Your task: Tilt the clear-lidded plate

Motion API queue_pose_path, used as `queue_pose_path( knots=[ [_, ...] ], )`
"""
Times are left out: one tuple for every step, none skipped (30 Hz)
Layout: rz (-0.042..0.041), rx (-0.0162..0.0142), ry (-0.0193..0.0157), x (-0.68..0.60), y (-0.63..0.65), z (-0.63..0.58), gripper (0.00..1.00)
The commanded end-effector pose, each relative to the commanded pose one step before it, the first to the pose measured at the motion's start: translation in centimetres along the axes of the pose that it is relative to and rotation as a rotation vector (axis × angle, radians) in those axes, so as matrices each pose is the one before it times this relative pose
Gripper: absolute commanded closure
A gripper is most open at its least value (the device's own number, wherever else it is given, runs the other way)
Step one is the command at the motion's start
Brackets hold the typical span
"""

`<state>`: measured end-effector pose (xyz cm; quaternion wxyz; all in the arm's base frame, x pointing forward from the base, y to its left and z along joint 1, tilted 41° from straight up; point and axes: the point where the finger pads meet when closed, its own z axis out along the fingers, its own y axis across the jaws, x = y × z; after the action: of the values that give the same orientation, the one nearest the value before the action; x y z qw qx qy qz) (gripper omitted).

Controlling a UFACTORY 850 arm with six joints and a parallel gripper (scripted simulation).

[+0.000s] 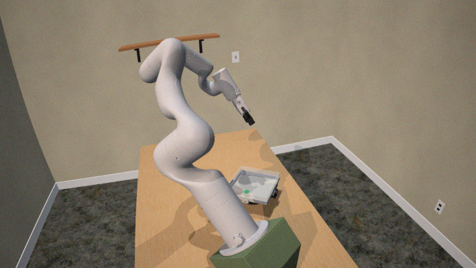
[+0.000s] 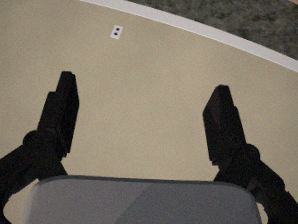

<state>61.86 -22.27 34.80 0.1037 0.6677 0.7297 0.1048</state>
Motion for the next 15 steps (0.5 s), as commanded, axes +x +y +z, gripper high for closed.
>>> queue_pose_path(
  knots=[
    [0.00244,-0.0019,0.00092,0.034,0.025,-0.068,0.0],
    [0.00484,-0.00059,0.00414,0.194,-0.053,0.053,0.0],
    [0.00886,-0.00104,0.00753,0.353,-0.099,0.096,0.0],
    [0.01374,-0.00152,0.01155,0.54,-0.159,0.149,0.0],
    [0.01927,-0.00195,0.01593,0.742,-0.234,0.209,0.0],
    [0.02528,-0.00225,0.02043,0.946,-0.327,0.275,0.0],
    [0.0316,-0.00236,0.02481,1.137,-0.439,0.346,0.0],
    [0.03808,-0.00224,0.02883,1.302,-0.572,0.418,0.0],
    [0.04459,-0.00187,0.0323,1.43,-0.725,0.491,0.0],
    [0.05096,-0.00127,0.03505,1.51,-0.894,0.562,0.0],
    [0.05706,-0.00051,0.03695,1.533,-1.072,0.626,0.0],
    [0.06272,0.00034,0.0379,1.494,-1.252,0.682,0.0],
    [0.06778,0.00117,0.03791,1.392,-1.422,0.724,0.0],
    [0.07208,0.00187,0.03699,1.231,-1.569,0.75,0.0],
    [0.0,0.0,0.0,0.0,0.0,0.0,0.0]
  ],
)
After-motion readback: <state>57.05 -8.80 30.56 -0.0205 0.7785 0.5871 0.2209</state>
